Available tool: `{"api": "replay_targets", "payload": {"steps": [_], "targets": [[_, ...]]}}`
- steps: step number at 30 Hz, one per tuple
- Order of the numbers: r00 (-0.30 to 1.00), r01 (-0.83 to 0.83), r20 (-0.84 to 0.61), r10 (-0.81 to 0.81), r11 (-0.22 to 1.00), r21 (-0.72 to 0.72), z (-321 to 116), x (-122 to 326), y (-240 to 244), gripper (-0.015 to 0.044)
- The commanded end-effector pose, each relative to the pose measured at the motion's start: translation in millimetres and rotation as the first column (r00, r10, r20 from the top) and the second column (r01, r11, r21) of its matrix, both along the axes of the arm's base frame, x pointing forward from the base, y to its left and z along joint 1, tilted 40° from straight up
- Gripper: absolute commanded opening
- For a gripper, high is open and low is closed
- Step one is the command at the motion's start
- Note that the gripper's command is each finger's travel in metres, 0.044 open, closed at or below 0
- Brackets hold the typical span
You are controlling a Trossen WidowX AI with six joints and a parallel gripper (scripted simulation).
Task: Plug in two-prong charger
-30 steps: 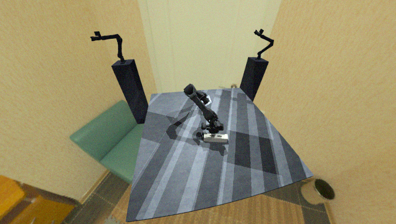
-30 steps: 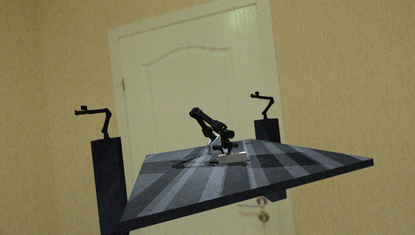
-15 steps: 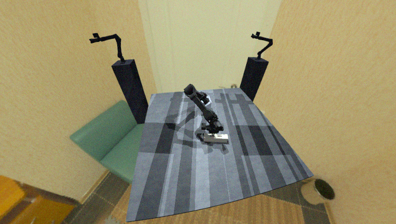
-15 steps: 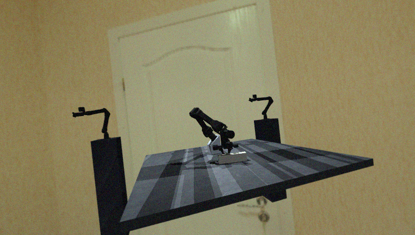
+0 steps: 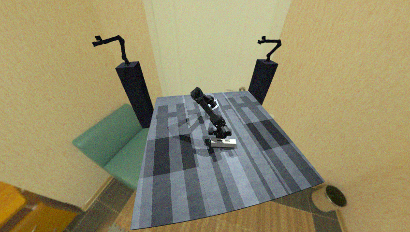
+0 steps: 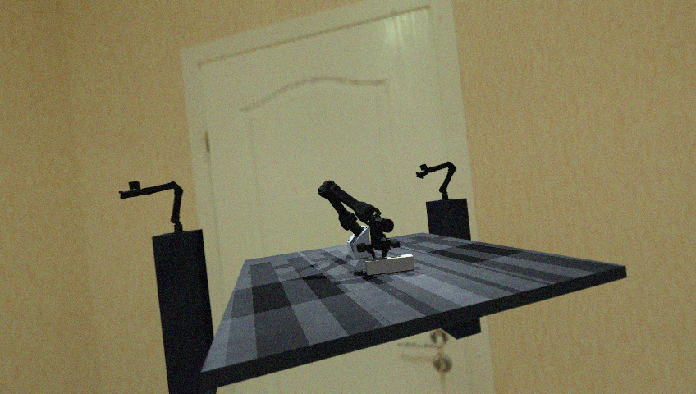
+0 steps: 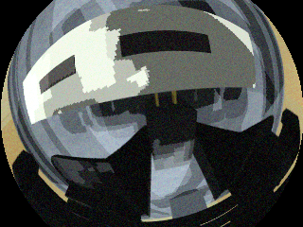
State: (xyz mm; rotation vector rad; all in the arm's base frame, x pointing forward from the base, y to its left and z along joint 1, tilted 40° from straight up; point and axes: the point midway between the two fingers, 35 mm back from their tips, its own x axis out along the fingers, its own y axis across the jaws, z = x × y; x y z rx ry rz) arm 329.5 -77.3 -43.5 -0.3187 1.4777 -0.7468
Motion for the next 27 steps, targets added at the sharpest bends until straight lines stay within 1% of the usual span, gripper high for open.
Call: {"api": "replay_targets", "payload": {"steps": [1,27], "targets": [[1.0,-0.004,-0.006,0.004,1.0,-0.005,0.4,1.7,-0.8,0.0],[1.0,-0.004,-0.005,0.004,1.0,-0.005,1.8,9.8,-2.6,0.0]]}}
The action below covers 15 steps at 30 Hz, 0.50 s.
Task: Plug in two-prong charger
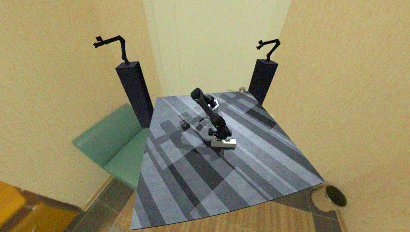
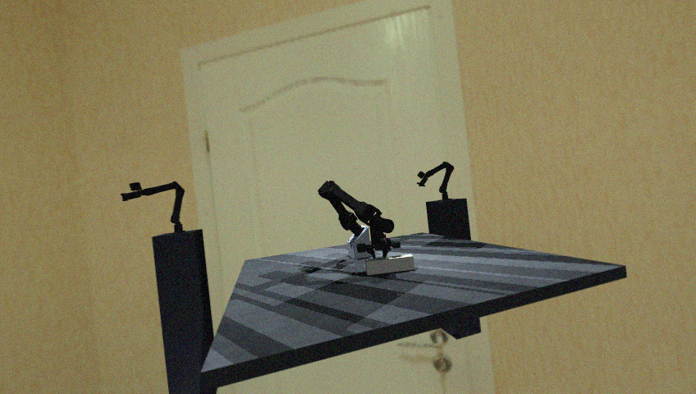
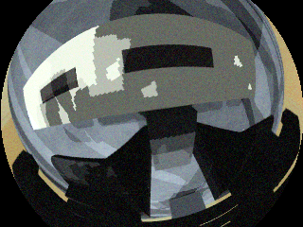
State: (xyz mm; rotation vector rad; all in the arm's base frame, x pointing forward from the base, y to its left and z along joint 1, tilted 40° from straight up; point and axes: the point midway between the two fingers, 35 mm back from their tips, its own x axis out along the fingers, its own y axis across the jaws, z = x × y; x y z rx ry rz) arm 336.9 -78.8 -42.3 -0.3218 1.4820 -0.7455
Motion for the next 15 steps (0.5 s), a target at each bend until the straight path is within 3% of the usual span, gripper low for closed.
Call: {"api": "replay_targets", "payload": {"steps": [1,15], "targets": [[1.0,-0.003,0.0,0.003,1.0,-0.005,0.6,2.7,-1.1,0.0],[1.0,-0.003,0.0,0.003,1.0,-0.005,1.6,7.6,-2.0,0.0]]}}
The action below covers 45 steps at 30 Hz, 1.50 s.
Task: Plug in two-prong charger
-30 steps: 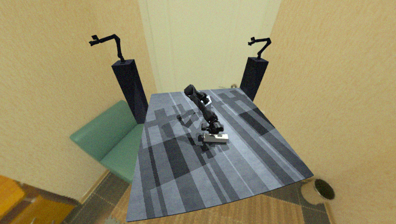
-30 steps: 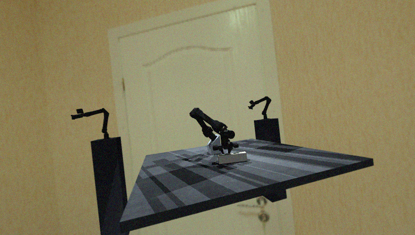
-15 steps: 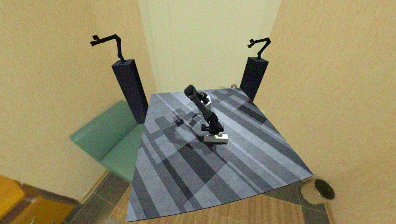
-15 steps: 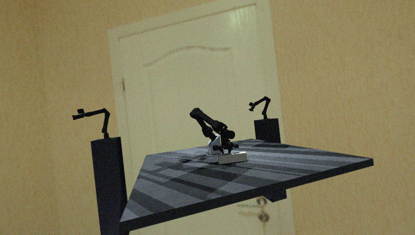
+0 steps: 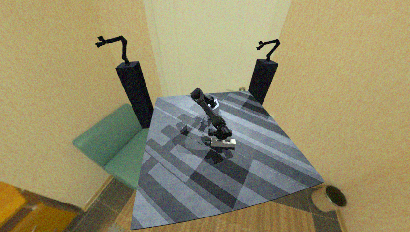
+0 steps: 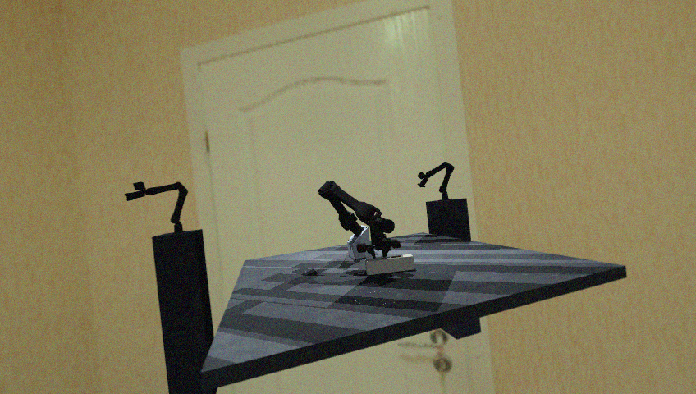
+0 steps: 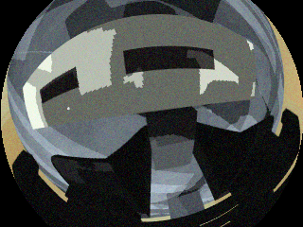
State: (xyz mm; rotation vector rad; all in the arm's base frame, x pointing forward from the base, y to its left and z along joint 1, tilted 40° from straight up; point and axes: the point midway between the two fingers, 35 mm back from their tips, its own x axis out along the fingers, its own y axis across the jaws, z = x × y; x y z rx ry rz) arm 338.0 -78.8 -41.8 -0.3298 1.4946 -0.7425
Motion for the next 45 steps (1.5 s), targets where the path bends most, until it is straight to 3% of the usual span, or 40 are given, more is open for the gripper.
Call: {"api": "replay_targets", "payload": {"steps": [1,45], "targets": [[1.0,0.0,0.015,0.0,1.0,-0.005,1.2,6.9,-2.1,0.0],[1.0,0.0,0.015,0.0,1.0,-0.005,1.4,18.1,-6.4,0.0]]}}
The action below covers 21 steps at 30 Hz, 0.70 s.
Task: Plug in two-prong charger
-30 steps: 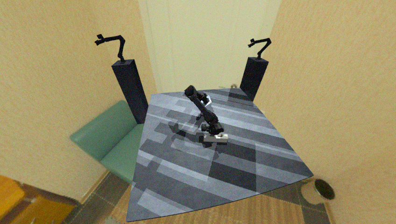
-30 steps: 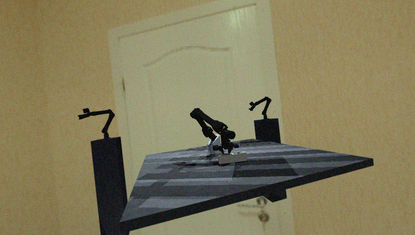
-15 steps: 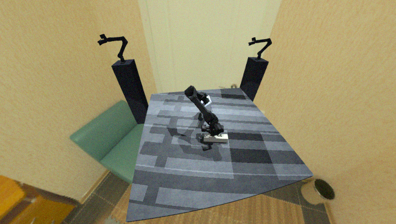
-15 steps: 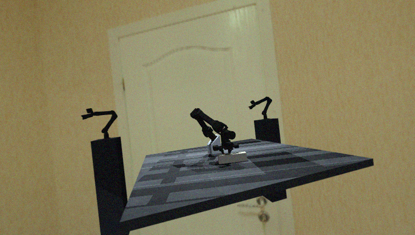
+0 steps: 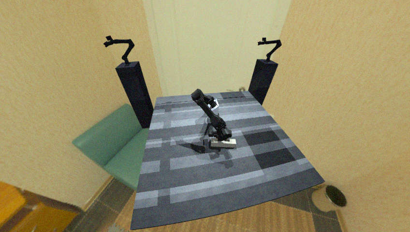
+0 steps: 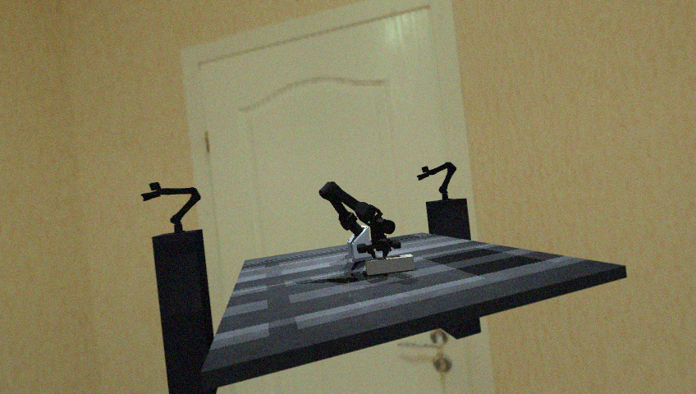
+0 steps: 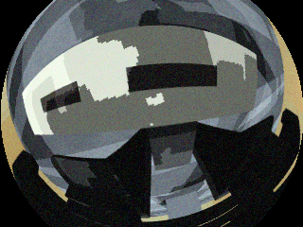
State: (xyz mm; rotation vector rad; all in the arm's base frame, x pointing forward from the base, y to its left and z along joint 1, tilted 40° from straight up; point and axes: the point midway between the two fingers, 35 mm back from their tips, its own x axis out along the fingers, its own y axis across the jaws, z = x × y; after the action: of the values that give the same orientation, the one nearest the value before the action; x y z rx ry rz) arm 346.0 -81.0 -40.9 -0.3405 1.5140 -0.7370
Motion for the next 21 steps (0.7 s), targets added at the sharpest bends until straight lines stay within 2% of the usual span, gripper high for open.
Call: {"api": "replay_targets", "payload": {"steps": [1,21], "targets": [[0.999,0.004,0.037,-0.003,1.0,-0.006,0.4,10.0,-4.1,0.0],[0.999,0.004,0.036,-0.003,1.0,-0.006,0.4,7.5,-3.4,0.0]]}}
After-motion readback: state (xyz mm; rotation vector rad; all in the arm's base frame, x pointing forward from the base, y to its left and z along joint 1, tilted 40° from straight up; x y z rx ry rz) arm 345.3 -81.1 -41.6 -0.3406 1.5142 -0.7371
